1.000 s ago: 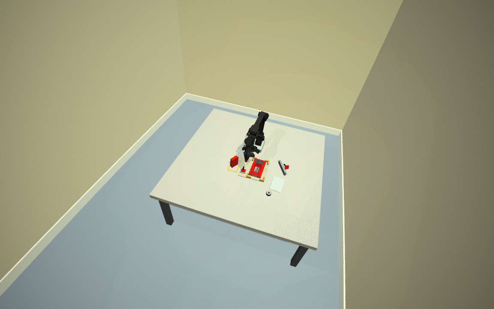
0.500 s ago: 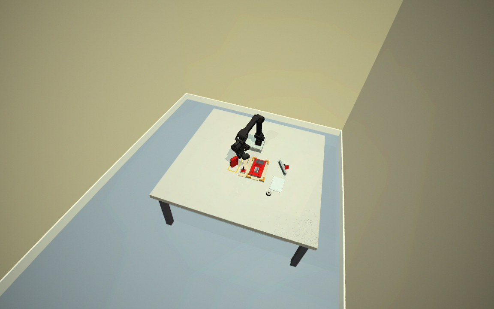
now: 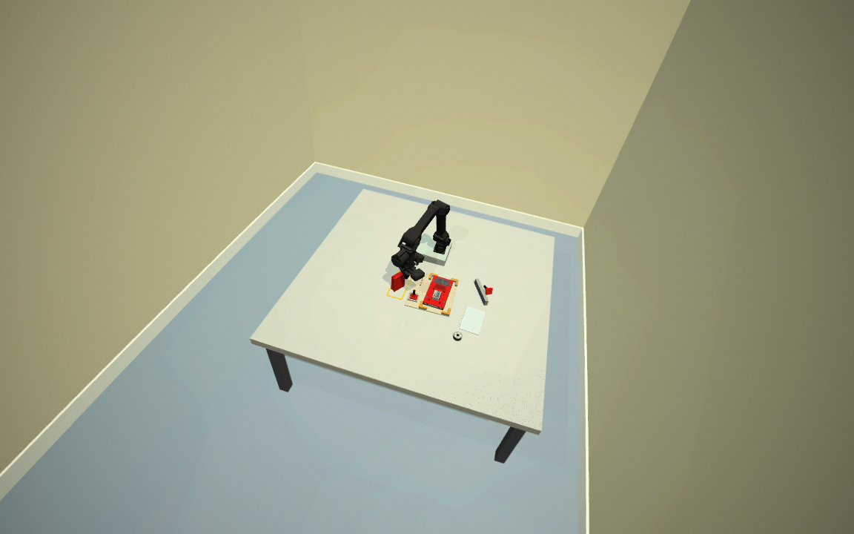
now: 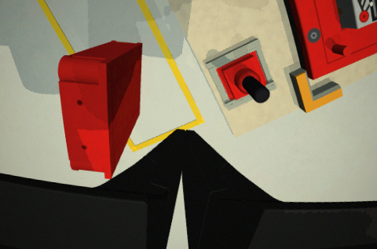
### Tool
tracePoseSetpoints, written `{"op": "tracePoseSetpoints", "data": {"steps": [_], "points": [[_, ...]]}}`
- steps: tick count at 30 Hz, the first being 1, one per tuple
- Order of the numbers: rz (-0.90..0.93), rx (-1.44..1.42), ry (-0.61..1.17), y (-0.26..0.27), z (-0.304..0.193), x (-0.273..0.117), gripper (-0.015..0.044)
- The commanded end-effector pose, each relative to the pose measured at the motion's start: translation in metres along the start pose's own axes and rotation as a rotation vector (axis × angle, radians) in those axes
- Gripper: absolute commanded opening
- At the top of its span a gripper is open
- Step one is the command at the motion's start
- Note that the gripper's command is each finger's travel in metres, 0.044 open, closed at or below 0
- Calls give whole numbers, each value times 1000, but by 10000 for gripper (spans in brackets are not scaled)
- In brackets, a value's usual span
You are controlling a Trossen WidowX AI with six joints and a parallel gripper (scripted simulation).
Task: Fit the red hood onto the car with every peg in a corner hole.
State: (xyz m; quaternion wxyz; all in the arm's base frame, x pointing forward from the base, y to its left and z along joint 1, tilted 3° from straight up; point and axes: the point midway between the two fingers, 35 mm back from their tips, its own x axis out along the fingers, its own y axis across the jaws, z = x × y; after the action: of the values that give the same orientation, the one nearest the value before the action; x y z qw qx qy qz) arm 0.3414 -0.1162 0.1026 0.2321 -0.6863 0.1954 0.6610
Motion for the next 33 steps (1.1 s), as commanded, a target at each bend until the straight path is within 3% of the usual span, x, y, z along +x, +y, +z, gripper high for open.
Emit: {"op": "tracePoseSetpoints", "data": {"steps": [1,33], "points": [[10,-3,-16,2,2,22,0],[12,-3,-15,21,1,29,0]]}}
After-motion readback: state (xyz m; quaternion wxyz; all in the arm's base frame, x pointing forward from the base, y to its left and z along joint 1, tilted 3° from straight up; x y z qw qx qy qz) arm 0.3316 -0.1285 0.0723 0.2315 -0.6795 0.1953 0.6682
